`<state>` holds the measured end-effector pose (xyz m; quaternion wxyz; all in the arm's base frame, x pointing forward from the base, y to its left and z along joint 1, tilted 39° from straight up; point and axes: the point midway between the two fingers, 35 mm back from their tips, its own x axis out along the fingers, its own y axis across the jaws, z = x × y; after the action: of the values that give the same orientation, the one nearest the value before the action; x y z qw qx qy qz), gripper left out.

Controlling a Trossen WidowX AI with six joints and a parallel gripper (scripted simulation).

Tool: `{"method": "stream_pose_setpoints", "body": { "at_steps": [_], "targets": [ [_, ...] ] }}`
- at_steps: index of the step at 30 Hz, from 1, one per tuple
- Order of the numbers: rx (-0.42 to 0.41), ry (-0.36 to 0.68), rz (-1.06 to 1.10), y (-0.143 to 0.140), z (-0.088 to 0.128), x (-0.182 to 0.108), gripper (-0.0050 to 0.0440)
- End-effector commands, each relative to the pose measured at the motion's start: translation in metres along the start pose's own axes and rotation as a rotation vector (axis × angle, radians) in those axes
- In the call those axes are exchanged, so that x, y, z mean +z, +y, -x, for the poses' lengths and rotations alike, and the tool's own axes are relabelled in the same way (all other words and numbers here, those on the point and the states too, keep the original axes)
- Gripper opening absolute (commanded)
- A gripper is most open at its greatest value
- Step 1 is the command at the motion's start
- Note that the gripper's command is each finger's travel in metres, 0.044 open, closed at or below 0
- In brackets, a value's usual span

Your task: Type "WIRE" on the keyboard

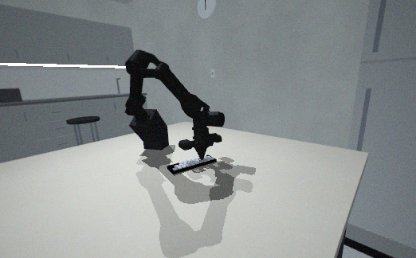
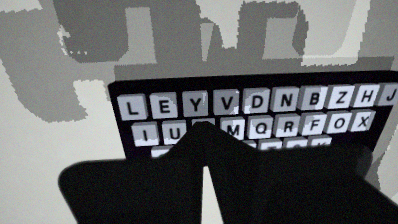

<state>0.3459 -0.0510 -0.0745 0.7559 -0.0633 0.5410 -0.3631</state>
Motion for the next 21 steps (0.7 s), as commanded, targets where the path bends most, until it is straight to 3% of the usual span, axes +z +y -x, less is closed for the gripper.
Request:
{"method": "stream_pose_setpoints", "body": {
  "at_steps": [1, 10, 15, 21],
  "targets": [
    [-0.004, 0.005, 0.003, -0.001, -0.002, -0.002, 0.0],
    [-0.004, 0.005, 0.003, -0.001, -0.002, -0.002, 0.0],
    [-0.004, 0.005, 0.003, -0.001, 0.03, -0.002, 0.0],
    [-0.004, 0.005, 0.003, -0.001, 0.033, -0.002, 0.0]
  ]
}}
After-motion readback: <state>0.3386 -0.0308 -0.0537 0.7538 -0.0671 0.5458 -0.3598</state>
